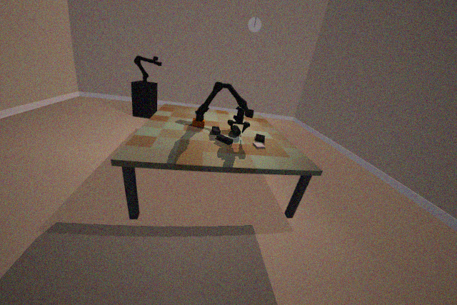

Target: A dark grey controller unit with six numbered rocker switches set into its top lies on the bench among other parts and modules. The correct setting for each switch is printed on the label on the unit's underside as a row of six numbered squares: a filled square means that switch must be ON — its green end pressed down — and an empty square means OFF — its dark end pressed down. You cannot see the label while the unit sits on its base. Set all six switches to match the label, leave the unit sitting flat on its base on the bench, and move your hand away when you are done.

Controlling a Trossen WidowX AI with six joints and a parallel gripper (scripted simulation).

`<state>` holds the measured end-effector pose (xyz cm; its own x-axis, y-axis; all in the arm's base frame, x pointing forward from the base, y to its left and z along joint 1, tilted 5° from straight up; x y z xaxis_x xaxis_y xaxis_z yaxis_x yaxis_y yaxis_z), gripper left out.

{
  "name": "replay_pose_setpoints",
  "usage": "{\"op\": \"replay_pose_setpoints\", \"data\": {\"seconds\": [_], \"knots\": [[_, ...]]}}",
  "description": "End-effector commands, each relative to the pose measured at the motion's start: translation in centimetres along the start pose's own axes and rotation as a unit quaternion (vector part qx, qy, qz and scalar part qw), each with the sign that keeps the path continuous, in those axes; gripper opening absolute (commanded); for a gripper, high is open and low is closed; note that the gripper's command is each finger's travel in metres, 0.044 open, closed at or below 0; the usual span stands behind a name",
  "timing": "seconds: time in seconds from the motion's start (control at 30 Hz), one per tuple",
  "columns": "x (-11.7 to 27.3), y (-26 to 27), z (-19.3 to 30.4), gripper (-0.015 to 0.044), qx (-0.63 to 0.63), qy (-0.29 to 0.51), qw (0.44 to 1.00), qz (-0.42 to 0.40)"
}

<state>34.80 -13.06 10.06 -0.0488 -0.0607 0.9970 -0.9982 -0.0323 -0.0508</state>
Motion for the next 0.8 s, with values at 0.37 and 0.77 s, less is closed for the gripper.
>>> {"op": "replay_pose_setpoints", "data": {"seconds": [0.37, 0.77], "knots": [[4.0, 0.5, -5.9, 0.044, 0.0, -0.003, 1.0, 0.0], [4.0, 0.5, -5.9, 0.044, 0.0, -0.003, 1.0, 0.0]]}}
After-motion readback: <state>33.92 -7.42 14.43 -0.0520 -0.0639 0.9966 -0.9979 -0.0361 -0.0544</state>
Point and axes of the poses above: the point midway between the two fingers, 35 mm back from their tips, its own x axis back along the fingers, its own y axis across the jaws, z = x × y, the point moved 8 cm from there along x, back along the fingers, and after that the axes turned 5 degrees about -x, right-handed, at the moved point
